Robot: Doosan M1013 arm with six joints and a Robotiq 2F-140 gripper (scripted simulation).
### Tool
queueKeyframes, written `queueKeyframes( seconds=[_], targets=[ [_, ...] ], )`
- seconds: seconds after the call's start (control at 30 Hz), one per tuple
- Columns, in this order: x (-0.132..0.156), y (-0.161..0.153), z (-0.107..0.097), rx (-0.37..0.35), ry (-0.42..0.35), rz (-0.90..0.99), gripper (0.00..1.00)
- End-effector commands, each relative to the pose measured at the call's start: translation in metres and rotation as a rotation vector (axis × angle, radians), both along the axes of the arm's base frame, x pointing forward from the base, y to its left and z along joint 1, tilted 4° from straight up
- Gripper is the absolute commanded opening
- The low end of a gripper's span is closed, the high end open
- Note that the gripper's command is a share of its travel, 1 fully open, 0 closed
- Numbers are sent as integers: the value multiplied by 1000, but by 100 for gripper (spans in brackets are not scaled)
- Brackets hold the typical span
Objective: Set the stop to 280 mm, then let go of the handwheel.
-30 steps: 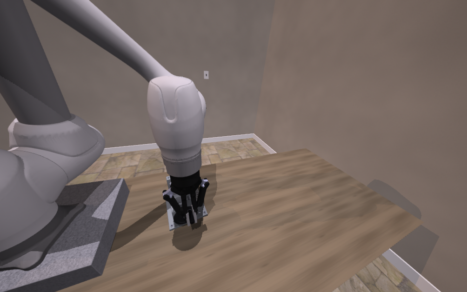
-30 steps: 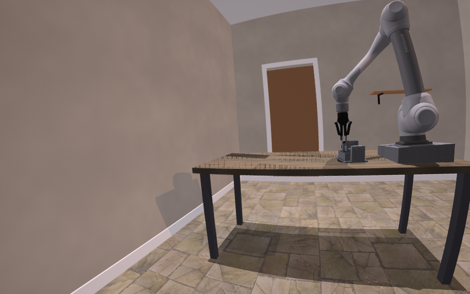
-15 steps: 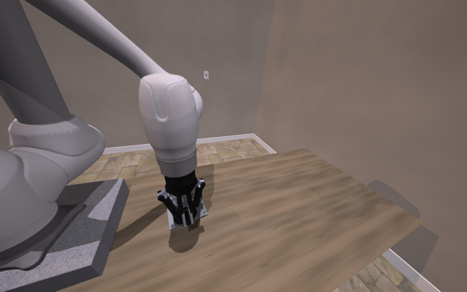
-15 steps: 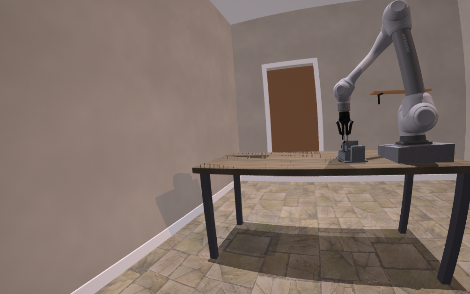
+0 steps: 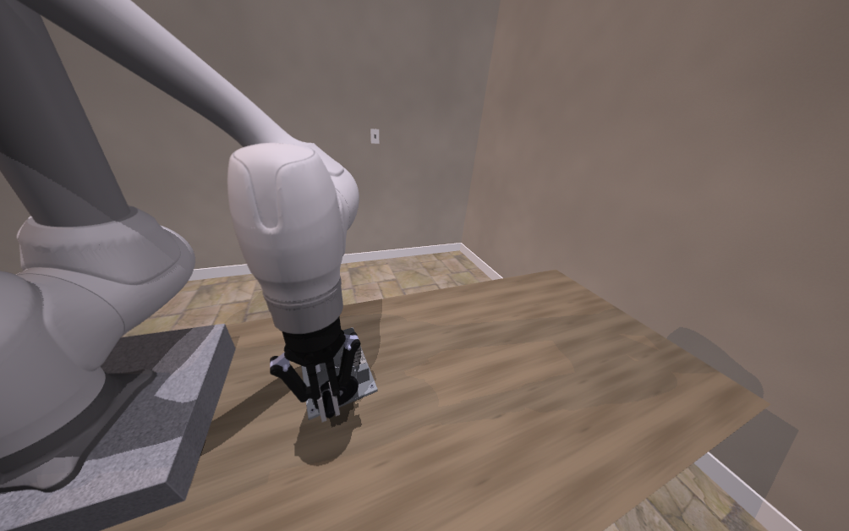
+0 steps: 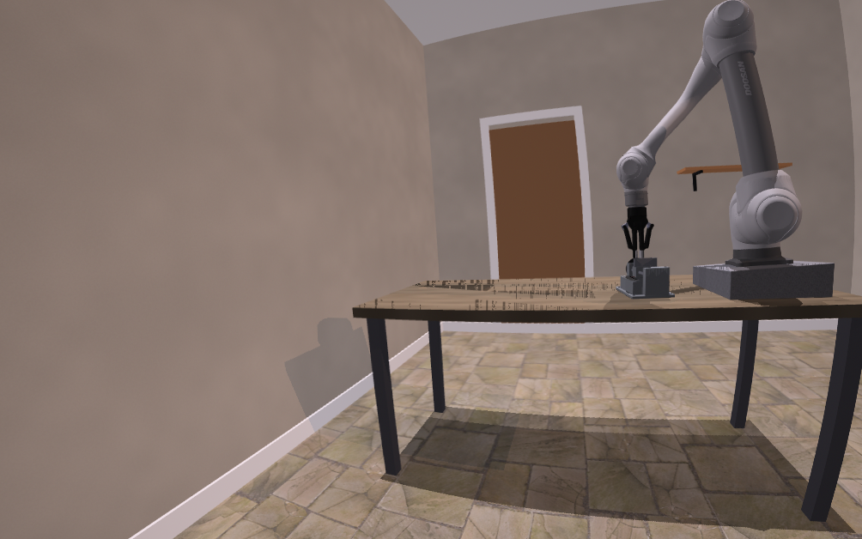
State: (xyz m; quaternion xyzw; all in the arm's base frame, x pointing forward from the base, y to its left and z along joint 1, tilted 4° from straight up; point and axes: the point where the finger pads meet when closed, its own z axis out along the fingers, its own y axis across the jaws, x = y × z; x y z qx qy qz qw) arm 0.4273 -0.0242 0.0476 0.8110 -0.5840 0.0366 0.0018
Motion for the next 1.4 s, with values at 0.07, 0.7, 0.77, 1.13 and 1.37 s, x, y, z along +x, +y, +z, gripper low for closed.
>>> queueKeyframes(
  seconds=[0.07, 0.7, 0.77, 1.13, 1.37],
  targets=[
    [-4, -2, -6, 0, -1, 0, 4],
    [-2, -3, -30, 0, -1, 0, 4],
    [-1, -2, -33, 0, -1, 0, 4],
    [7, 0, -41, 0, -1, 0, 4],
    [17, 3, -45, 0, -1, 0, 4]
  ],
)
